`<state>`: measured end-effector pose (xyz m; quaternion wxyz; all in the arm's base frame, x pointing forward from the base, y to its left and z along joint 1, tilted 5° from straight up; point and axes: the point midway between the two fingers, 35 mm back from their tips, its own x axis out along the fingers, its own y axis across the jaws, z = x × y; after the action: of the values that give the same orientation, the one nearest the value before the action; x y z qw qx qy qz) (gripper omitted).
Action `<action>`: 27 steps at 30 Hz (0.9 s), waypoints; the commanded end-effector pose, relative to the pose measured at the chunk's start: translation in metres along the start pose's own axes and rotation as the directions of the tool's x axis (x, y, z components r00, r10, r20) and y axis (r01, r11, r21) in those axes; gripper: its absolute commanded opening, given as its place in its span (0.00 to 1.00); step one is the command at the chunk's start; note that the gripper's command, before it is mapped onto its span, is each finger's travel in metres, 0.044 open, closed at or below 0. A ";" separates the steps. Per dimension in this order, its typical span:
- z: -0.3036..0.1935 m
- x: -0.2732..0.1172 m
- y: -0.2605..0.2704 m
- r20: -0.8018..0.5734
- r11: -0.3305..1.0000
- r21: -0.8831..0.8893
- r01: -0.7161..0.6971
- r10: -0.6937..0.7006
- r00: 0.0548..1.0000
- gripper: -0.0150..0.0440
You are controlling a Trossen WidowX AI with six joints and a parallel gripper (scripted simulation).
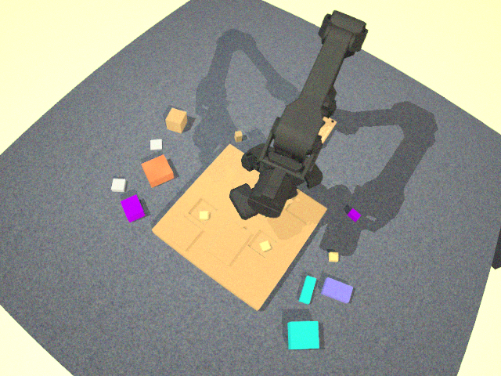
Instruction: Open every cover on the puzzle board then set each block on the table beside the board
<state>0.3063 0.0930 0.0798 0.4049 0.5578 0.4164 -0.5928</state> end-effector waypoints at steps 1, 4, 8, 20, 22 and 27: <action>0.009 0.002 0.000 0.003 0.999 0.051 -0.001 0.000 1.000 0.25; 0.009 0.002 -0.001 0.003 0.999 0.051 -0.001 0.000 1.000 0.25; 0.008 0.012 0.000 0.003 0.999 0.051 -0.001 0.000 1.000 0.25; 0.010 0.052 -0.003 0.003 0.999 0.051 0.000 0.000 1.000 0.25; 0.010 0.052 -0.003 0.003 0.999 0.051 0.000 0.000 1.000 0.25; 0.010 0.056 -0.003 0.003 0.999 0.051 0.000 0.000 1.000 0.25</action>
<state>0.3001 0.0851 0.0296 0.3921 0.5694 0.4017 -0.6006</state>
